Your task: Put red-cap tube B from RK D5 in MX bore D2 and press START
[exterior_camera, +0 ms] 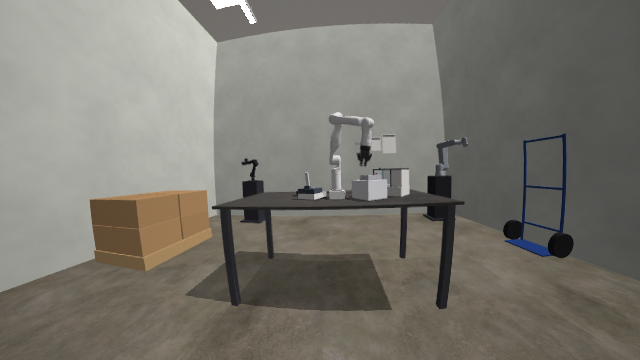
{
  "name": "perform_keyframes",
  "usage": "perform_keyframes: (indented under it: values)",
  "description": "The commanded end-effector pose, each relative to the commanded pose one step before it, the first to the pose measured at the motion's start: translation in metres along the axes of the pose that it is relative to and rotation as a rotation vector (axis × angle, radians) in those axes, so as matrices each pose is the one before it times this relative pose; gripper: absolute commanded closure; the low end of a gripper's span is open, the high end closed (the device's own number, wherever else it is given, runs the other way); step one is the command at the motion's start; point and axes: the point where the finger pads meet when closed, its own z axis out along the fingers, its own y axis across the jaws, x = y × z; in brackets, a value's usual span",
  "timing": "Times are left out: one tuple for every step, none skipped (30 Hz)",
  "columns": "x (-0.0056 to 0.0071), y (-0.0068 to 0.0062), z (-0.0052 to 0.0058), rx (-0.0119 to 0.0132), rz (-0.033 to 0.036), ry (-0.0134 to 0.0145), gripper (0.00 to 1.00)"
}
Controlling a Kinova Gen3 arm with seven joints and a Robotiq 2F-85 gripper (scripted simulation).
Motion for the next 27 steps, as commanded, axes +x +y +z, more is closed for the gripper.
perform_keyframes:
  values:
    - [0.01252, -0.00023, 0.00178, -0.00015, -0.00016, -0.00339, 0.58]
    - [0.00326, -0.00007, 0.00070, 0.00000, 0.00000, 0.00001, 0.58]
    - [0.00326, -0.00007, 0.00070, 0.00000, 0.00000, 0.00001, 0.58]
    - [0.00326, -0.00007, 0.00070, 0.00000, 0.00000, 0.00001, 0.58]
    - [0.00326, -0.00007, 0.00070, 0.00000, 0.00000, 0.00001, 0.58]
    - [0.00326, -0.00007, 0.00070, 0.00000, 0.00000, 0.00001, 0.58]
    - [0.00326, -0.00007, 0.00070, 0.00000, 0.00000, 0.00001, 0.58]
    - [0.00326, -0.00007, 0.00070, 0.00000, 0.00000, 0.00001, 0.58]
    - [0.00326, -0.00007, 0.00070, 0.00000, 0.00000, 0.00001, 0.58]
    - [0.00326, -0.00007, 0.00070, 0.00000, 0.00000, 0.00001, 0.58]
    - [0.00326, -0.00007, 0.00070, 0.00000, 0.00000, 0.00001, 0.58]
    - [0.00000, 0.00000, 0.00000, 0.00000, 0.00000, 0.00000, 0.58]
    - [0.00000, 0.00000, 0.00000, 0.00000, 0.00000, 0.00000, 0.58]
    - [0.00328, -0.00008, 0.00070, 0.00000, 0.00000, 0.00001, 0.58]
    - [0.00326, -0.00007, 0.00070, 0.00000, 0.00000, 0.00001, 0.58]
    - [0.00326, -0.00007, 0.00070, 0.00000, 0.00000, 0.00001, 0.58]
    - [0.00326, -0.00007, 0.00070, 0.00000, 0.00000, 0.00001, 0.58]
    - [0.00326, -0.00007, 0.00070, 0.00000, 0.00000, 0.00001, 0.58]
    - [0.00326, -0.00007, 0.00070, 0.00000, 0.00000, 0.00001, 0.58]
    - [0.00326, -0.00007, 0.00070, 0.00000, 0.00000, 0.00001, 0.58]
    - [0.00326, -0.00007, 0.00070, 0.00000, 0.00000, 0.00001, 0.58]
    - [0.00326, -0.00007, 0.00070, 0.00000, 0.00000, 0.00001, 0.58]
    - [0.00326, -0.00007, 0.00070, 0.00000, 0.00000, 0.00001, 0.58]
    - [0.00326, -0.00007, 0.00070, 0.00000, 0.00000, 0.00001, 0.58]
    - [0.00326, -0.00007, 0.00070, 0.00000, 0.00000, 0.00001, 0.58]
    - [0.00326, -0.00007, 0.00070, 0.00000, 0.00000, 0.00001, 0.58]
    - [0.00326, -0.00007, 0.00070, 0.00000, 0.00000, 0.00001, 0.58]
